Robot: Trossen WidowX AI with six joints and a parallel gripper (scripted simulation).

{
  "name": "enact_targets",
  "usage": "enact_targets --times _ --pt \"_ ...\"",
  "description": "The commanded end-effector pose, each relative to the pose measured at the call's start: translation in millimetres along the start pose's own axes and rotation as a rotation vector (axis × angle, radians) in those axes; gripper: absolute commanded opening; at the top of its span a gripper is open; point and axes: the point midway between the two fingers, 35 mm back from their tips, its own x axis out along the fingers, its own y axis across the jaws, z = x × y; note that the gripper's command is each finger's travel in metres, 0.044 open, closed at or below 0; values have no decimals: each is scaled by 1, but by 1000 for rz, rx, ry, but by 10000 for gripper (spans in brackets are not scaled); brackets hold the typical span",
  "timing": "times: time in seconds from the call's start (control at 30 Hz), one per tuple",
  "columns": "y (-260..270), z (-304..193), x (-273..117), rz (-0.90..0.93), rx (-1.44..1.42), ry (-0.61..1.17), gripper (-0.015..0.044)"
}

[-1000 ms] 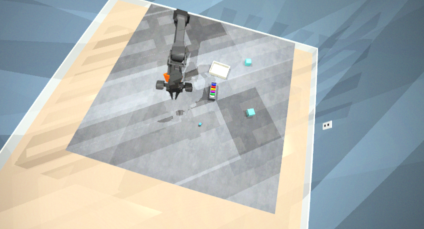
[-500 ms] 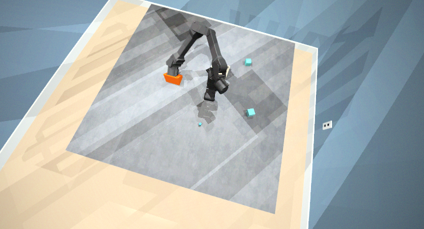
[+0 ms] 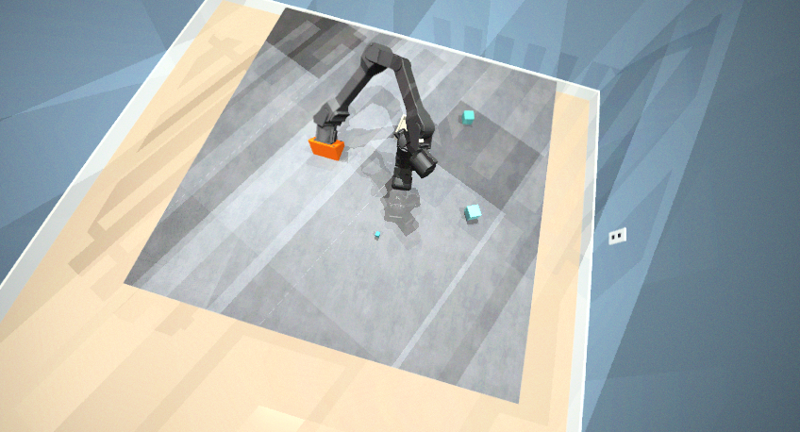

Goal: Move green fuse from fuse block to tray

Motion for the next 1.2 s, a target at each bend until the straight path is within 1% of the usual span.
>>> enact_targets --times 0.0,1.17 --pt "0 0 5 5 4 -1 68" --pt "2 -1 32 6 3 -2 68"
